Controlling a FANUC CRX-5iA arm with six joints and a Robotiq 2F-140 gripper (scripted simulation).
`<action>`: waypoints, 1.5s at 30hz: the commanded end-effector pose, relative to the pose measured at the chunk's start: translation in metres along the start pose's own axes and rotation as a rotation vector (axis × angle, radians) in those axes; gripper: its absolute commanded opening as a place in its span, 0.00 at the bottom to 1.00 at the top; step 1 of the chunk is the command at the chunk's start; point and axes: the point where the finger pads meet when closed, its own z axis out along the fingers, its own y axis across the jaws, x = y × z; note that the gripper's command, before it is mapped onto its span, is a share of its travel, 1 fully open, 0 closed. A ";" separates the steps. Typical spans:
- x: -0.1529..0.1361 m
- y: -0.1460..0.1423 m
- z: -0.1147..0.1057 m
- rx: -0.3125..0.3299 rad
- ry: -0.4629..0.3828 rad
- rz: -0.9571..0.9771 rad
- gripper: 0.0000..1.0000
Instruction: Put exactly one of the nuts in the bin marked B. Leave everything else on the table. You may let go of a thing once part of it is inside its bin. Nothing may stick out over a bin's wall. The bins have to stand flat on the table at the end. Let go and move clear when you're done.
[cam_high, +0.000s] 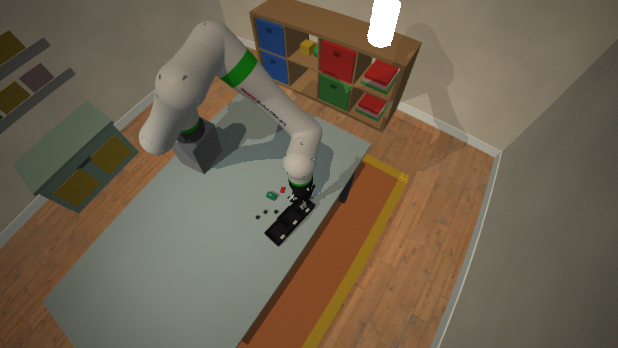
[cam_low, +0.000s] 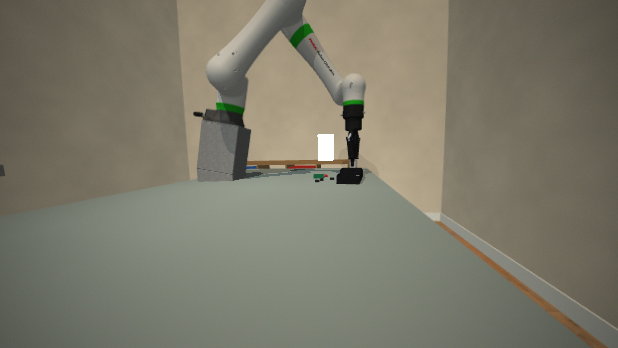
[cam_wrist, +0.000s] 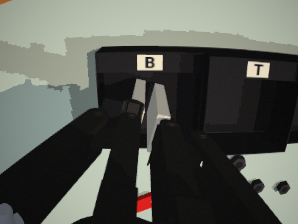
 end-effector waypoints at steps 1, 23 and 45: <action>0.000 0.000 0.000 0.000 0.000 0.000 0.05; 0.000 0.000 -0.005 0.000 0.000 0.000 0.05; 0.000 0.000 -0.040 0.000 0.000 0.000 0.05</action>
